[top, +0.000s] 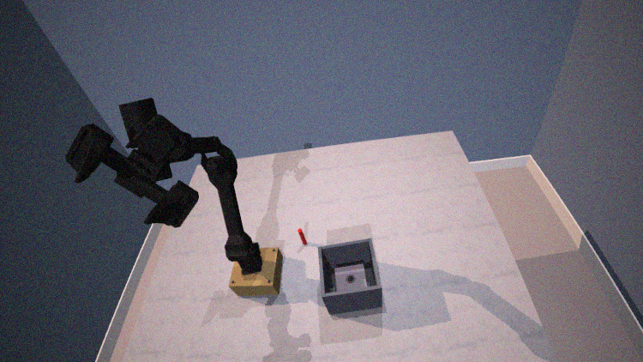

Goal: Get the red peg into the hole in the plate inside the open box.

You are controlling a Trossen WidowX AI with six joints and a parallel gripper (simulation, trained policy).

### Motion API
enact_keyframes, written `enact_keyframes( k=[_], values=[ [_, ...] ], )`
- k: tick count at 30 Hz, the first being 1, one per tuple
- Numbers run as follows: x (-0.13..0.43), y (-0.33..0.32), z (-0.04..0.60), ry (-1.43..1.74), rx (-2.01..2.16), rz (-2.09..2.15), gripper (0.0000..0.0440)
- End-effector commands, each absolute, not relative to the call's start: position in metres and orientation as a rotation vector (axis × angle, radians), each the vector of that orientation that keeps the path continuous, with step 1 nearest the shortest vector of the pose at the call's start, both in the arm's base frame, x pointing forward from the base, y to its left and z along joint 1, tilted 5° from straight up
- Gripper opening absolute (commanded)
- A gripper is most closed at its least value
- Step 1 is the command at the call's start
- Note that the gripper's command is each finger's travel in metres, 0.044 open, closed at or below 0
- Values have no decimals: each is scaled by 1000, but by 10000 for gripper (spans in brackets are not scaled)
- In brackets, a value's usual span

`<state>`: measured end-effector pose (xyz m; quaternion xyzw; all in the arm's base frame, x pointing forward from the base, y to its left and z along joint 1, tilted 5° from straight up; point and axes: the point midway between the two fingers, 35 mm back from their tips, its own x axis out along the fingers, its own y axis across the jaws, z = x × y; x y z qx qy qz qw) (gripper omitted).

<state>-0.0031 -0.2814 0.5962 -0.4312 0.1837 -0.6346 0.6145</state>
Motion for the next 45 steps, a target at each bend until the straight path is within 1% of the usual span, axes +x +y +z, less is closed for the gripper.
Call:
enact_keyframes(
  k=[1, 23, 45],
  values=[
    [10, -285, 589, 347, -887, -1431, 440],
    [108, -282, 545, 18, -250, -1151, 440],
    [202, -236, 492, -62, 348, -844, 440]
  ],
)
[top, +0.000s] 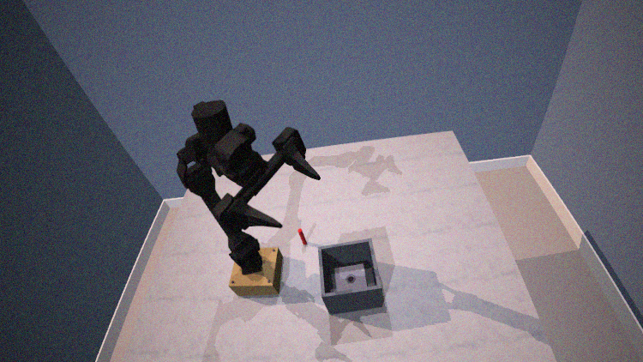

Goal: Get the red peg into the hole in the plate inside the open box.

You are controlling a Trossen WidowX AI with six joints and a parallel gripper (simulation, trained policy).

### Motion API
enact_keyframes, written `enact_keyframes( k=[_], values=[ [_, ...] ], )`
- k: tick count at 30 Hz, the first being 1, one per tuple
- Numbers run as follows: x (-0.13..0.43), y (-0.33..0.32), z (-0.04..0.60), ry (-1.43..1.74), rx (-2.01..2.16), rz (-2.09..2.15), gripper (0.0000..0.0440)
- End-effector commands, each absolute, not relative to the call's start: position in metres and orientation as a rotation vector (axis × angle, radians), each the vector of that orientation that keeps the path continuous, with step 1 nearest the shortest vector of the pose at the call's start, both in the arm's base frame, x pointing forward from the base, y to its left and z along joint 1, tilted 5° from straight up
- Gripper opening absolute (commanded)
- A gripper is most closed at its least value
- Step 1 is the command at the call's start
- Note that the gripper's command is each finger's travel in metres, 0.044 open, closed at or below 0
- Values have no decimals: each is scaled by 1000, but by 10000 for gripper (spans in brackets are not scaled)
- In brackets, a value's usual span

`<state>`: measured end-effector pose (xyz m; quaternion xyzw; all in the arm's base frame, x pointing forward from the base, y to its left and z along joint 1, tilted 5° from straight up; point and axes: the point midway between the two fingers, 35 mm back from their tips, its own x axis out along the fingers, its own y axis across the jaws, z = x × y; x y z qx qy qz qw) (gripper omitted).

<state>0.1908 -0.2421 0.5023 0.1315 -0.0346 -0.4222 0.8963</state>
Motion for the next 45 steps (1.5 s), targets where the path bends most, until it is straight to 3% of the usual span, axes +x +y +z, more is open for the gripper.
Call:
enact_keyframes(
  k=[1, 24, 45],
  values=[
    [205, -233, 489, -60, 374, -831, 440],
    [276, -146, 420, 108, 934, -587, 440],
    [300, -49, 343, 452, 1326, -512, 440]
  ],
)
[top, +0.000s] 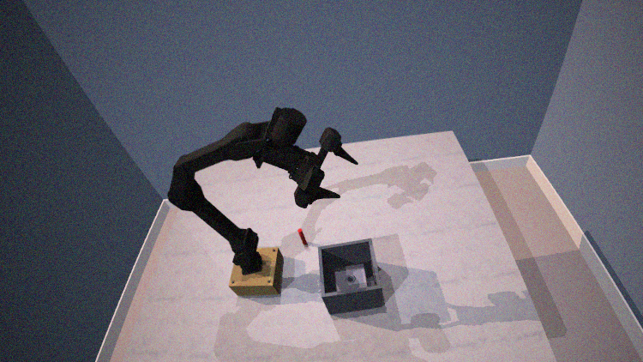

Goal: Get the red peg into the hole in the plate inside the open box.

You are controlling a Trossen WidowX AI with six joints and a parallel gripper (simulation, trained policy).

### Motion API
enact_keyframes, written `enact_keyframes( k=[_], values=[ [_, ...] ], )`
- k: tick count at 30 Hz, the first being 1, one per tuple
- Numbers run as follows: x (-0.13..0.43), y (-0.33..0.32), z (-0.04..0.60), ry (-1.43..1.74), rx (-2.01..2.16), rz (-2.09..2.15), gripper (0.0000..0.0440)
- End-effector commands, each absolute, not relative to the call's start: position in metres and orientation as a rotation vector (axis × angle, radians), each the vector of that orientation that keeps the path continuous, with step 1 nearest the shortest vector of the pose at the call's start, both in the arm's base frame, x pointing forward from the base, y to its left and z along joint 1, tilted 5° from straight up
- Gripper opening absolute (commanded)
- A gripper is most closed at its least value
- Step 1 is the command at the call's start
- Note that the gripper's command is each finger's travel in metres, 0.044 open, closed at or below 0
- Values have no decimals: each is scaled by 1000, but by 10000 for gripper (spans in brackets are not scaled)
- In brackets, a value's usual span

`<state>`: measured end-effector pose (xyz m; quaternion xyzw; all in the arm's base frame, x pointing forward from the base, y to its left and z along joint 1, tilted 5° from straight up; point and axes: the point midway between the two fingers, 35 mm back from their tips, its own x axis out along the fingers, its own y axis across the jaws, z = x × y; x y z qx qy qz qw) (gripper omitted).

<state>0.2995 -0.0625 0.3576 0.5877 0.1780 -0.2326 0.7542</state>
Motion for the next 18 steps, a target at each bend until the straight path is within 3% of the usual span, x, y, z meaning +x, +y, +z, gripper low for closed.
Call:
enact_keyframes(
  k=[1, 18],
  values=[
    [300, -45, 339, 472, 1340, -513, 440],
    [283, 29, 268, 844, 1483, -615, 440]
  ],
)
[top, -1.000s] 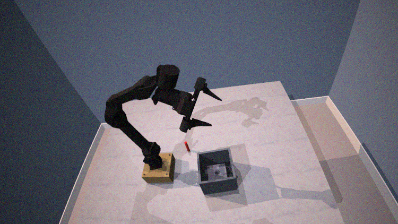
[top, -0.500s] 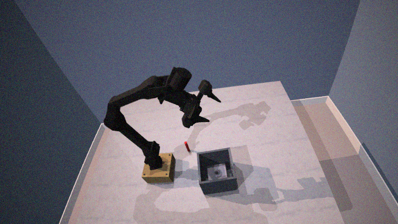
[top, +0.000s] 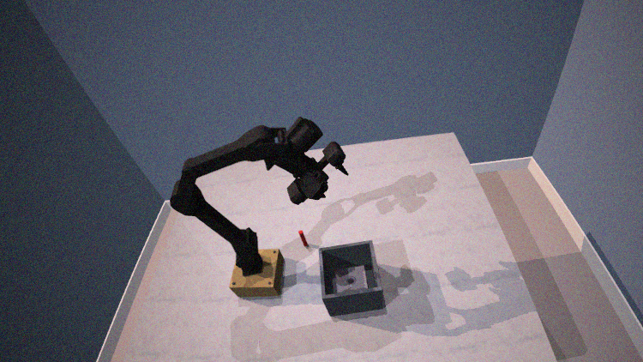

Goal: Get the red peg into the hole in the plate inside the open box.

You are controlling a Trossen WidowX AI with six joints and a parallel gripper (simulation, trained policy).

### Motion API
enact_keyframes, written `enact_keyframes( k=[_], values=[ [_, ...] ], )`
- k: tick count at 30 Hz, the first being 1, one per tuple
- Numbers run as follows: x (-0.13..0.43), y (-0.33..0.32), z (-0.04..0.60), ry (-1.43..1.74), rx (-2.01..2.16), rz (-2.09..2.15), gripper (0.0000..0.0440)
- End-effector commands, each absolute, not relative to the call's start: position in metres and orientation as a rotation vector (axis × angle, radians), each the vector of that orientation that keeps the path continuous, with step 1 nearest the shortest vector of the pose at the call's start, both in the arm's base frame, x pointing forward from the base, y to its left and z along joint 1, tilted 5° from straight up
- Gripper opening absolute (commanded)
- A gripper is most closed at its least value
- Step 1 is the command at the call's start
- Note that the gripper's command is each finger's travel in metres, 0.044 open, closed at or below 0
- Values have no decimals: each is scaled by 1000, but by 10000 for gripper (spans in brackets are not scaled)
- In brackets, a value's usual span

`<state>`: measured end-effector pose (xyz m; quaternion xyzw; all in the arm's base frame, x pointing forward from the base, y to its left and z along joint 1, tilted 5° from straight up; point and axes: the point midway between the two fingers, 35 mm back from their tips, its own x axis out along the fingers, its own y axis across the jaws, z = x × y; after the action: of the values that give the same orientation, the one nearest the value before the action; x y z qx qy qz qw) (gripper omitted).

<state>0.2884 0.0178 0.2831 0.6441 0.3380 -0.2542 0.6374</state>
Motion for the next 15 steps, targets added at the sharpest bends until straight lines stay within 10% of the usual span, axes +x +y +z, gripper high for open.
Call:
enact_keyframes(
  k=[1, 15],
  values=[
    [281, 33, 263, 867, 1486, -626, 440],
    [247, 76, 208, 1147, 1458, -816, 440]
  ],
)
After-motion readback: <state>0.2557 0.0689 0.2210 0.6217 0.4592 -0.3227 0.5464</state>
